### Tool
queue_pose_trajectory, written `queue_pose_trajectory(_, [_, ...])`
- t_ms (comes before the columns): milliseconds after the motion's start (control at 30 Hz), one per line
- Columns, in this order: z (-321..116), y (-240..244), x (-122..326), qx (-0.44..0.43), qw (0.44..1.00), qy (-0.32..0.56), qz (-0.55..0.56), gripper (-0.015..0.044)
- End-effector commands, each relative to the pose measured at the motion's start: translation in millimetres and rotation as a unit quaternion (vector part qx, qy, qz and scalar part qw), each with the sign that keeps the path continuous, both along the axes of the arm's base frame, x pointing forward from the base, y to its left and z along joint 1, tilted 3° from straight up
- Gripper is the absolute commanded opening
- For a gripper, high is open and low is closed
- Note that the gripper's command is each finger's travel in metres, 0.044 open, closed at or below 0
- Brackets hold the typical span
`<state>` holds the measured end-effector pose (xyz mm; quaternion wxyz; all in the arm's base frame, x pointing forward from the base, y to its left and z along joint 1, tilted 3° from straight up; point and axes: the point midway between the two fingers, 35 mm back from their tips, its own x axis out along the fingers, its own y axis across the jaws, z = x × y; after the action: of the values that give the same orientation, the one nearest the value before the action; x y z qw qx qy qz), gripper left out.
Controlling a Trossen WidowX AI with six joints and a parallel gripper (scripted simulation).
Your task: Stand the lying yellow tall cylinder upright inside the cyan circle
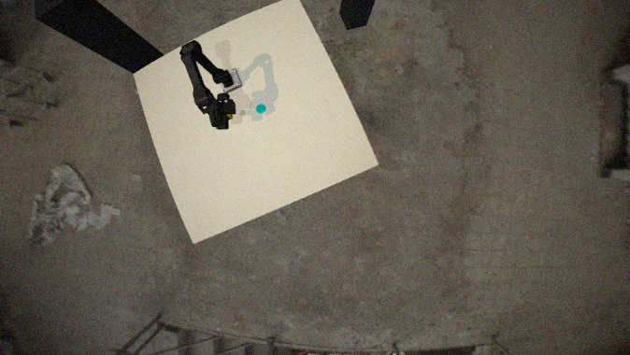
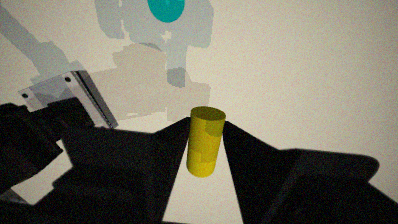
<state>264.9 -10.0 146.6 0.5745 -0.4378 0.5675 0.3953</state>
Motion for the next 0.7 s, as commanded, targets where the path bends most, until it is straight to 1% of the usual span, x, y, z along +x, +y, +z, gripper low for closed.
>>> queue_pose_trajectory(0, [1.7, 12.9, 2.4, 0.0, 1.0, -0.001, 0.0, 0.0105])
queue_pose_trajectory(667, [4.4, 75.8, 0.1, 0.007, 1.0, -0.003, 0.007, 0.0105])
